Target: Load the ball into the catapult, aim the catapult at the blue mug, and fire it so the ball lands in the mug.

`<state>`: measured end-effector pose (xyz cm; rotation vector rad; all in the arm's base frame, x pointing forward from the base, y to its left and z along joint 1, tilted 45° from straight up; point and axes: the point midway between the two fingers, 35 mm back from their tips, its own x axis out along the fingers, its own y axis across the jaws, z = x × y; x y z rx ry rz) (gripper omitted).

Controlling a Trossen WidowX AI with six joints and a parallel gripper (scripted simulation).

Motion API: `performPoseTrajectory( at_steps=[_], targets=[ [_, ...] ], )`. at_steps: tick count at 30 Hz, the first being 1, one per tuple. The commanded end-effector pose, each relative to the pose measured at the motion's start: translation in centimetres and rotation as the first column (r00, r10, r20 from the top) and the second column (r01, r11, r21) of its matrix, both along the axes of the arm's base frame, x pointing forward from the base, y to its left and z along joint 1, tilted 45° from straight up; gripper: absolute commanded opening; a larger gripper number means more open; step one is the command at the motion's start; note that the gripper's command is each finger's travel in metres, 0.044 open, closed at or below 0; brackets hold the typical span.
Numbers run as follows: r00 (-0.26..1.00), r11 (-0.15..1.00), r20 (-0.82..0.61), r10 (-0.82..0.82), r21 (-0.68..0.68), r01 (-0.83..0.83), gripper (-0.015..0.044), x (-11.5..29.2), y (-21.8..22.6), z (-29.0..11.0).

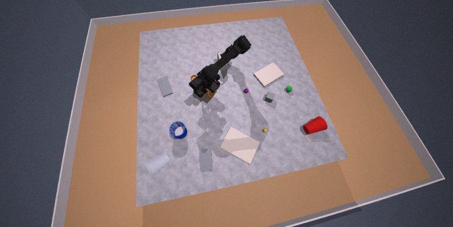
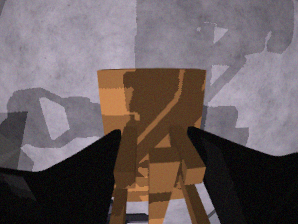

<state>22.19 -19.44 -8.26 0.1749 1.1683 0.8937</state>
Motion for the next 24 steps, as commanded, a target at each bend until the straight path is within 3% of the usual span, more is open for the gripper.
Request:
performPoseTrajectory(
  at_steps=[1,7,24],
  targets=[
    [0.991,0.995,-0.084,-0.102,-0.001,0.103,0.0000,0.6,-0.7,0.0],
    [0.952,0.973,-0.205,-0.227,-0.002,0.232,0.0000,1.3,-1.4,-0.6],
    [0.949,0.971,-0.212,-0.235,-0.002,0.240,0.0000,1.7,-0.5,-2.0]
  ],
)
